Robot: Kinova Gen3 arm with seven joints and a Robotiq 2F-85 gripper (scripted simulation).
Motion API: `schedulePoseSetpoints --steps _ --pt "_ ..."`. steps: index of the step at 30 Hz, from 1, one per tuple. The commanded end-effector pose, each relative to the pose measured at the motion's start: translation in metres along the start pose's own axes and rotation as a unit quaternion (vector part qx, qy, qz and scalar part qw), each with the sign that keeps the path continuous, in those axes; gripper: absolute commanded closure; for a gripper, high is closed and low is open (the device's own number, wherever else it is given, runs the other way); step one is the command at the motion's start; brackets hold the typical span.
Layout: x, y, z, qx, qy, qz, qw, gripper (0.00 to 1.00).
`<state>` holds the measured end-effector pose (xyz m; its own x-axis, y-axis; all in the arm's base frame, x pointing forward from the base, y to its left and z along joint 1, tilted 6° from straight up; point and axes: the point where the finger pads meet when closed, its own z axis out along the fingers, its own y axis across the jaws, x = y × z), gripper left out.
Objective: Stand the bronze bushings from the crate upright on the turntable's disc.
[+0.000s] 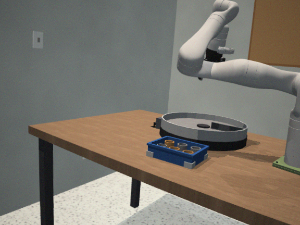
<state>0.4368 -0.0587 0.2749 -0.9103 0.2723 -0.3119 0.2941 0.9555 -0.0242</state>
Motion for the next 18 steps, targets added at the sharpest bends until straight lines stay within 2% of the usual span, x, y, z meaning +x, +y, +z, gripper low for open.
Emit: schedulePoseSetpoints --steps 1,3,4,9,10,16,17,18 --pt "0.005 -0.003 0.001 -0.005 0.005 0.018 1.0 0.0" --pt "0.005 -0.003 0.001 -0.005 0.005 0.018 1.0 0.0" --pt "0.016 -0.009 0.006 -0.008 0.022 0.038 0.999 0.0" --pt "0.016 -0.009 0.006 -0.008 0.022 0.038 0.999 0.0" --pt "0.027 -0.014 0.011 -0.011 0.037 0.057 0.998 0.0" --pt "0.027 -0.014 0.011 -0.011 0.037 0.057 0.998 0.0" --pt "0.037 -0.018 0.015 -0.014 0.052 0.074 0.996 0.0" --pt "0.037 -0.018 0.015 -0.014 0.052 0.074 0.996 0.0"
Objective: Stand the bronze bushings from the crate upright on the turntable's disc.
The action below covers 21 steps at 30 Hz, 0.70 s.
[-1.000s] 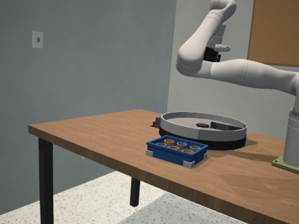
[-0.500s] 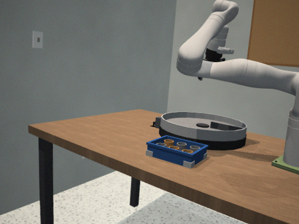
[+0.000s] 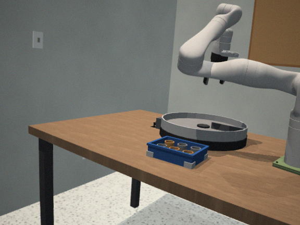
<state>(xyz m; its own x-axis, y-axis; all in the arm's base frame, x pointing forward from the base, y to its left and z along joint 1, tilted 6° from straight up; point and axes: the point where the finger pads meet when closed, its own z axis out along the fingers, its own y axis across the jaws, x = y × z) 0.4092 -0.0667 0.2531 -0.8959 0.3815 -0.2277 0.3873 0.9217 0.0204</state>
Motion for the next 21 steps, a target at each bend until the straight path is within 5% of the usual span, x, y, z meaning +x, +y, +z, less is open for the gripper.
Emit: schedulePoseSetpoints --steps 1,21 --pt "0.007 -0.004 0.002 -0.006 0.009 0.02 1.0 0.0" --pt "0.032 -0.016 0.014 -0.012 0.049 0.064 0.997 0.0"
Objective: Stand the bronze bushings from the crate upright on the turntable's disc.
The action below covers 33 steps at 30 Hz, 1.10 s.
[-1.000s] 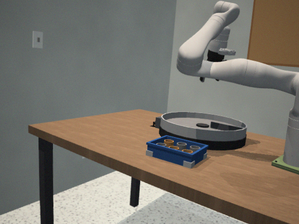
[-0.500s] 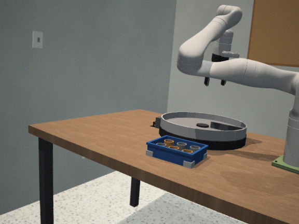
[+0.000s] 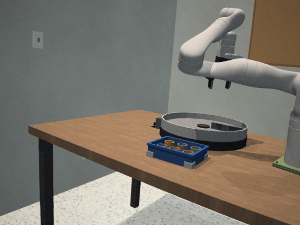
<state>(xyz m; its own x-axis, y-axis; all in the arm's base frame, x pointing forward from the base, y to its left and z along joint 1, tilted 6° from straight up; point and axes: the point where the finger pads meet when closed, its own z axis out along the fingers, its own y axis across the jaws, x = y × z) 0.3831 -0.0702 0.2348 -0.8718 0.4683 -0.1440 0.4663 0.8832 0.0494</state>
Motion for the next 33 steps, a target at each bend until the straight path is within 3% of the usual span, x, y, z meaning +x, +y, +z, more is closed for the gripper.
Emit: schedulePoseSetpoints --steps 1,33 --pt "0.006 -0.003 0.002 -0.006 0.008 0.018 1.0 0.0" --pt "0.041 -0.019 0.017 -0.011 0.064 0.074 0.995 0.0"
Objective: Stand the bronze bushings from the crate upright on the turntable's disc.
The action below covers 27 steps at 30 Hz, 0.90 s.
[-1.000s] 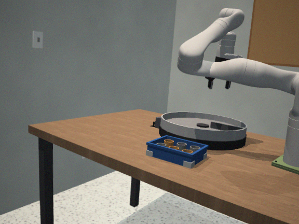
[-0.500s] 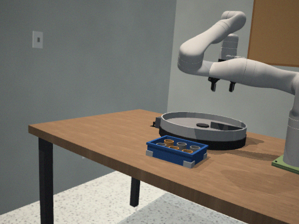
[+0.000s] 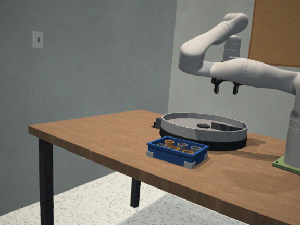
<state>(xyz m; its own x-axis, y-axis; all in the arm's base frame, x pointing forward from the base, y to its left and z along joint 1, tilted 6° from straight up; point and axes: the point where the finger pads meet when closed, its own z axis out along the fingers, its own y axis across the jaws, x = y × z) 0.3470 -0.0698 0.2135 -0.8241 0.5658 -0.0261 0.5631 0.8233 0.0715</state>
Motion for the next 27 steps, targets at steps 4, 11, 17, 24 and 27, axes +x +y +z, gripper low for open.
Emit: schedulePoseSetpoints --steps 4,11,17,24,27 --pt "0.006 -0.002 0.002 -0.005 0.009 0.016 1.0 0.0" --pt "0.013 -0.006 0.005 -0.006 0.021 0.027 0.999 0.0" --pt "0.016 -0.007 0.006 -0.006 0.025 0.032 0.999 0.0" --pt "0.02 -0.009 0.008 -0.007 0.033 0.038 0.999 0.0" --pt "0.02 -0.009 0.008 -0.007 0.033 0.038 0.999 0.0"
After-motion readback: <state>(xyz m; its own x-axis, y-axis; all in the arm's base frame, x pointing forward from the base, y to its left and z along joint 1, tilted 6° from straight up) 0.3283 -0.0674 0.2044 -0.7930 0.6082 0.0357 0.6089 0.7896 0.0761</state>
